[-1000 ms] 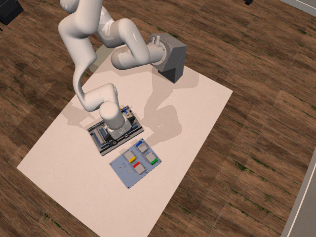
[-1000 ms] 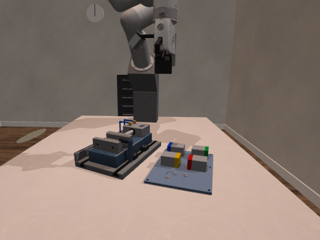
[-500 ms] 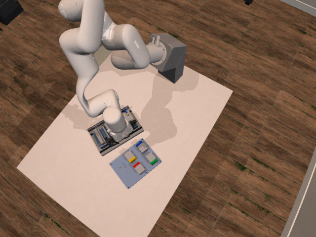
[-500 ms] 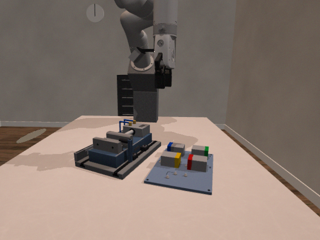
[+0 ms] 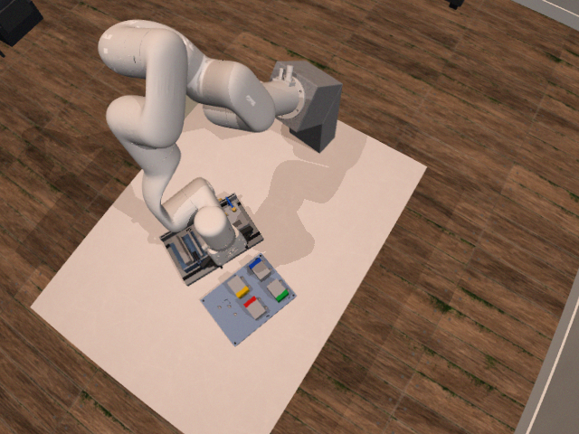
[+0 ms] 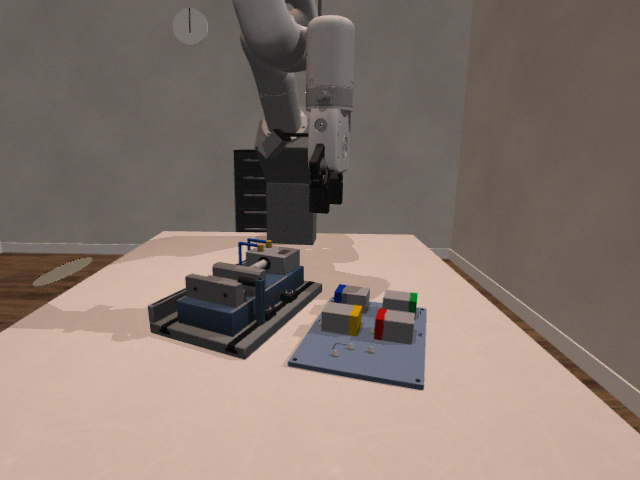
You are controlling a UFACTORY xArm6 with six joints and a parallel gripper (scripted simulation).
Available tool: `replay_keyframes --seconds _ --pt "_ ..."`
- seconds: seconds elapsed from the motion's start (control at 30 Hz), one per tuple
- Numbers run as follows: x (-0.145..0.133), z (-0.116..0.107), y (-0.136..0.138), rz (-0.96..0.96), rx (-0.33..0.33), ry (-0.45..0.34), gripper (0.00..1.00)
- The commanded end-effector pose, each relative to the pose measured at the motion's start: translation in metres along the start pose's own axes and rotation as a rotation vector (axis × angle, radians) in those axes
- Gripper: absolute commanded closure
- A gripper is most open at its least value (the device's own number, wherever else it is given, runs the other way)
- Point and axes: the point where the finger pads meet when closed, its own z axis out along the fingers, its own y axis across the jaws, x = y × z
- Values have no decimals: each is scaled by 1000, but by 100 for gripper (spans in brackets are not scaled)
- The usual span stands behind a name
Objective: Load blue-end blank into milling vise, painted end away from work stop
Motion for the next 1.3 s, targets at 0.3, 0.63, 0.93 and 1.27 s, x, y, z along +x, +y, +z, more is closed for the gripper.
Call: replay_keyframes --seconds 0.3,0.63,0.93,1.27 --pt "-3 12 -4 2 15 -2 0" --pt "-3 9 -4 2 15 -2 0" --pt "-2 3 -3 2 15 -2 0" --pt "-2 1 -3 2 15 -2 0"
